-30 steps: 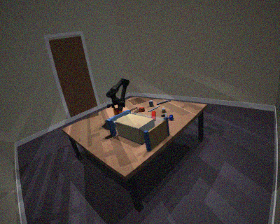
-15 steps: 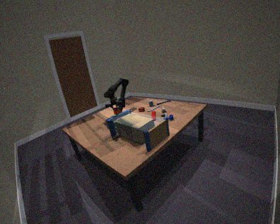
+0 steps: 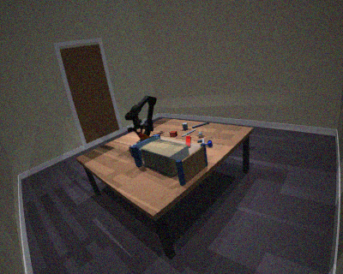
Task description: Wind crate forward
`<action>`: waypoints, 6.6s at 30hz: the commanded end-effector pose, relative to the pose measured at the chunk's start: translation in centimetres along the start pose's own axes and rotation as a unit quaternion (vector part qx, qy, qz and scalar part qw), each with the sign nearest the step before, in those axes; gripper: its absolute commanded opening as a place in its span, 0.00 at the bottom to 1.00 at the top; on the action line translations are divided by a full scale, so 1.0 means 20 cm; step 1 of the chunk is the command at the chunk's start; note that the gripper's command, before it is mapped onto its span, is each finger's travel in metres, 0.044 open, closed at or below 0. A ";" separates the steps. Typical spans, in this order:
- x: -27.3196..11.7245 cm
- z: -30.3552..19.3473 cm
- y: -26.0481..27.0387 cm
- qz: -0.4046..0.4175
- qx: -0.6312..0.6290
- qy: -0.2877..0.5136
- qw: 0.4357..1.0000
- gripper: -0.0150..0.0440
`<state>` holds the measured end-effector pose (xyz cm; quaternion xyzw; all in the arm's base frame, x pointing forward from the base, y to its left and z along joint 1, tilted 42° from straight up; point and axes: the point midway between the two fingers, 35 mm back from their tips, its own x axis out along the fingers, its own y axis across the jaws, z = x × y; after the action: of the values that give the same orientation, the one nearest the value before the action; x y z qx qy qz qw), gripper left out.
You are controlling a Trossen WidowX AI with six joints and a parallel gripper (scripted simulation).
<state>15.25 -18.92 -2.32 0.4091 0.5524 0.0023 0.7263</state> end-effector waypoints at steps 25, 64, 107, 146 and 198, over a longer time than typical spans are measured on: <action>-0.05 -0.11 -0.28 -0.020 0.011 0.014 1.000 0.25; -0.03 -0.04 -0.59 -0.023 0.010 0.013 1.000 0.25; 0.11 0.28 -0.81 -0.025 0.008 0.010 1.000 0.25; 0.25 0.56 -0.75 -0.023 0.006 0.007 1.000 0.25; 0.36 0.78 -0.47 -0.020 0.006 0.006 1.000 0.25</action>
<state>24.23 -32.83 -13.64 0.3977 0.5714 -0.0381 0.7169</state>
